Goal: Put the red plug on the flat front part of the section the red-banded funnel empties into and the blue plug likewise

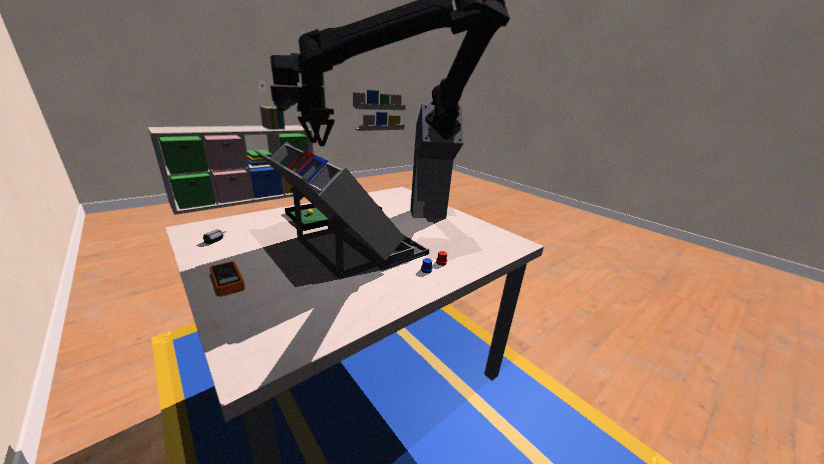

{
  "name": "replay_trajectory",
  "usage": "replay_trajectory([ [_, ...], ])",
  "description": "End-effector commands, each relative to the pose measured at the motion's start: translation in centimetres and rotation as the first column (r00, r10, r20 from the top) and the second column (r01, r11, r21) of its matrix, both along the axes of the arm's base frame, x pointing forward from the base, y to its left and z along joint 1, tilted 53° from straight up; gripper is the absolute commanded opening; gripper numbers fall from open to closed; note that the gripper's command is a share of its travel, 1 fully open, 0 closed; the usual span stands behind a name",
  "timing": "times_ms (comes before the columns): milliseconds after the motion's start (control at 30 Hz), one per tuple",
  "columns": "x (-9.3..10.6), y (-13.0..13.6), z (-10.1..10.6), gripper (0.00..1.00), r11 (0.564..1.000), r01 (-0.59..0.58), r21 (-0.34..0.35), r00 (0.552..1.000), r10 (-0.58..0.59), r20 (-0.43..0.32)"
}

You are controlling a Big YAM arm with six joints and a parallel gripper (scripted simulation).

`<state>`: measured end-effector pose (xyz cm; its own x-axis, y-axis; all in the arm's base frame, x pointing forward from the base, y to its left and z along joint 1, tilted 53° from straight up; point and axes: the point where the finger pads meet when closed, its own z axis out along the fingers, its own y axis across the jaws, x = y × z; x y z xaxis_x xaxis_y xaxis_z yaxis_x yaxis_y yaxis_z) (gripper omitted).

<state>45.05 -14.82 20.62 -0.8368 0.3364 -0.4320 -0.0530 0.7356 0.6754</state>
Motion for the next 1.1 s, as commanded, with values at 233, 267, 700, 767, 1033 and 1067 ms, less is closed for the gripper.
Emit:
replay_trajectory([
  [233, -6.3, 1.0, -2.4, 0.56, 0.999, 0.026, -0.023, 0.999, -0.025, 0.036],
  [267, -6.3, 1.0, -2.4, 0.56, 0.999, 0.026, -0.023, 0.999, -0.025, 0.036],
  [700, -9.8, 2.5, -4.8, 0.56, 1.000, 0.025, -0.016, 0.999, -0.024, 0.026],
  [767, -9.5, 2.2, -4.5, 0.56, 0.999, 0.025, -0.022, 0.999, -0.024, 0.032],
  [1033, -9.9, 2.6, -4.7, 0.56, 0.999, 0.034, -0.012, 0.999, -0.033, 0.023],
  [1067, -9.9, 2.6, -4.6, 0.56, 0.999, 0.038, -0.011, 0.999, -0.038, 0.024],
])
